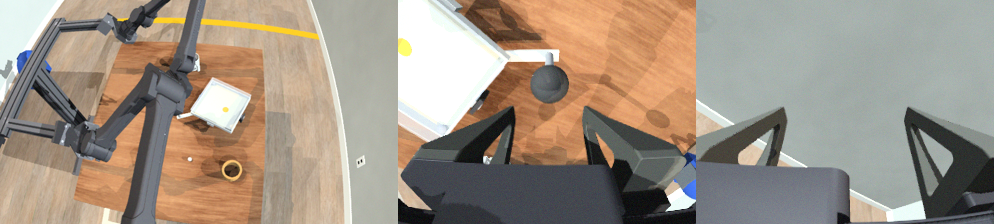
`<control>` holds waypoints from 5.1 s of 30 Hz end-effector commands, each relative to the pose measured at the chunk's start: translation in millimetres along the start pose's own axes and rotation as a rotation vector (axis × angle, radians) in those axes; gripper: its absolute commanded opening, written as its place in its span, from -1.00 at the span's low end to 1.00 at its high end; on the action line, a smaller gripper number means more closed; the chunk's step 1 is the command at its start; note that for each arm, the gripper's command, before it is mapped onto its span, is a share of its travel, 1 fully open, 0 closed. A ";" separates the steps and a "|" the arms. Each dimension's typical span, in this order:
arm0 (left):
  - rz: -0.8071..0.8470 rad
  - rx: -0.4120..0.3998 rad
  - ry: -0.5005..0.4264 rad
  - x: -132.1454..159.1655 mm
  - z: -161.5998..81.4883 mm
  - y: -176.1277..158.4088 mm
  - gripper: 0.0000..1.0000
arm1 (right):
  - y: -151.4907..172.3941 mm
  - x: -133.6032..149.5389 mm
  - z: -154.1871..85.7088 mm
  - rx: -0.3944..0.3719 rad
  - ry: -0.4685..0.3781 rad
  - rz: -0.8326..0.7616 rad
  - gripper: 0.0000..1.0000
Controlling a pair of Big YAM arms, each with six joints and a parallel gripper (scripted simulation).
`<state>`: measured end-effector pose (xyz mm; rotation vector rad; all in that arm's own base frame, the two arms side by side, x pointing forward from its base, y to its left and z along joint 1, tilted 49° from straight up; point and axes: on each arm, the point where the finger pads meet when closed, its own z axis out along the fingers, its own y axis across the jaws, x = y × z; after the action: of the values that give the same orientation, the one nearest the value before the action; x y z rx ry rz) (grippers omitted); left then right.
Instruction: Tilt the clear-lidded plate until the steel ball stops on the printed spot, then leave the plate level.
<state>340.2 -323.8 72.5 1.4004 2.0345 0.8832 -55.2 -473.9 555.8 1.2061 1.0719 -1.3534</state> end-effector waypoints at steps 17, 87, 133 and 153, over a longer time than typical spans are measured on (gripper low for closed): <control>0.006 0.005 0.014 6.3 20.8 -1.9 0.15 | -9.3 -37.6 -7.0 0.016 -0.076 -0.001 1.00; 0.005 0.004 0.014 9.3 37.2 -2.1 0.15 | -9.3 -37.6 -7.0 0.016 -0.076 -0.001 1.00; 0.007 0.005 0.014 12.7 68.3 -1.5 0.15 | -9.3 -37.6 -7.0 0.016 -0.076 -0.001 1.00; 0.006 0.005 0.014 13.4 76.8 -1.1 0.15 | -9.3 -37.6 -7.0 0.016 -0.076 -0.001 1.00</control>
<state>384.3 -305.0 29.6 1.4052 2.0266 0.8799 -55.2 -473.9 555.8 1.2061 1.0719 -1.3534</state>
